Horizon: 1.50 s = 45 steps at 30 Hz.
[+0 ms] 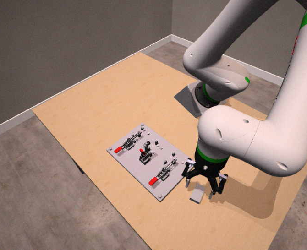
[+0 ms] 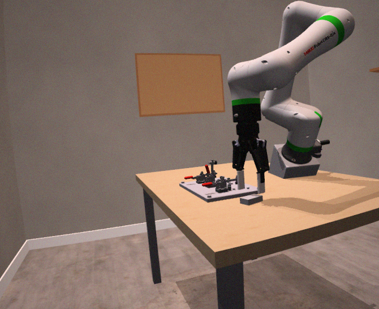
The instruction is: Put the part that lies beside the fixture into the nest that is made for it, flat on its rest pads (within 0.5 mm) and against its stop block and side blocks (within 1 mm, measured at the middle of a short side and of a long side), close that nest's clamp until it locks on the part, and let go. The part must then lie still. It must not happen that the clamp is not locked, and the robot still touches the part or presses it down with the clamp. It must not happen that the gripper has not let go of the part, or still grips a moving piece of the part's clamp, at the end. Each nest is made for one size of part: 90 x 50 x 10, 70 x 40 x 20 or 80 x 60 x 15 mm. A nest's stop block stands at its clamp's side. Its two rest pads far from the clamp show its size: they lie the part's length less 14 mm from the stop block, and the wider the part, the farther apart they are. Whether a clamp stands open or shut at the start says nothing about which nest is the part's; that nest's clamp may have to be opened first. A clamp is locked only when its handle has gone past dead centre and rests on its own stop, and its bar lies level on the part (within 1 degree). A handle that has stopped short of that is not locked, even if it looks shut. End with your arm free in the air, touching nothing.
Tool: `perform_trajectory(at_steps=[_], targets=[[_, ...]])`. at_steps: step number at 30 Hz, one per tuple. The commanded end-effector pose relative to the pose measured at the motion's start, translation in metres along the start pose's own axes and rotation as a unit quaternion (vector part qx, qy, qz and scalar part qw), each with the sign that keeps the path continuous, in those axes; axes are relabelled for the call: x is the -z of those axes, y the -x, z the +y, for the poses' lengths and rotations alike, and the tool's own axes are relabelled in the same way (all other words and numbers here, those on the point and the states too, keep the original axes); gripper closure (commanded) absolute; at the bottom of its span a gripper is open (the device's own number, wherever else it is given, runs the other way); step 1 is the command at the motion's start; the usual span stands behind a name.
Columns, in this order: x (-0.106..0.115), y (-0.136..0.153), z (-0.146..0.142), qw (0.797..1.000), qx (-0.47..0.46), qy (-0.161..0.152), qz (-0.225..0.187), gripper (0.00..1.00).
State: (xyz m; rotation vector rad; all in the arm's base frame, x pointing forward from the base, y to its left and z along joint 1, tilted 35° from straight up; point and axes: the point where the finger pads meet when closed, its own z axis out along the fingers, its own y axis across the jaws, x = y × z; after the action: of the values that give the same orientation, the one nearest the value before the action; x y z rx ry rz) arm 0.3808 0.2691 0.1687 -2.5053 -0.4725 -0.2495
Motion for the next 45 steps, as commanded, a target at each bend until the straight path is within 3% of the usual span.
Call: perform_trajectory(at_steps=[1,13,28,45], targets=[[0.000,0.000,0.000,1.000,0.000,0.000,0.000,0.42],[-0.005,0.000,0.000,1.000,0.000,0.000,0.000,0.42],[-0.028,0.000,0.000,1.000,0.000,0.000,0.000,0.42],[-0.030,0.000,0.000,1.000,0.000,0.000,0.000,0.42]])
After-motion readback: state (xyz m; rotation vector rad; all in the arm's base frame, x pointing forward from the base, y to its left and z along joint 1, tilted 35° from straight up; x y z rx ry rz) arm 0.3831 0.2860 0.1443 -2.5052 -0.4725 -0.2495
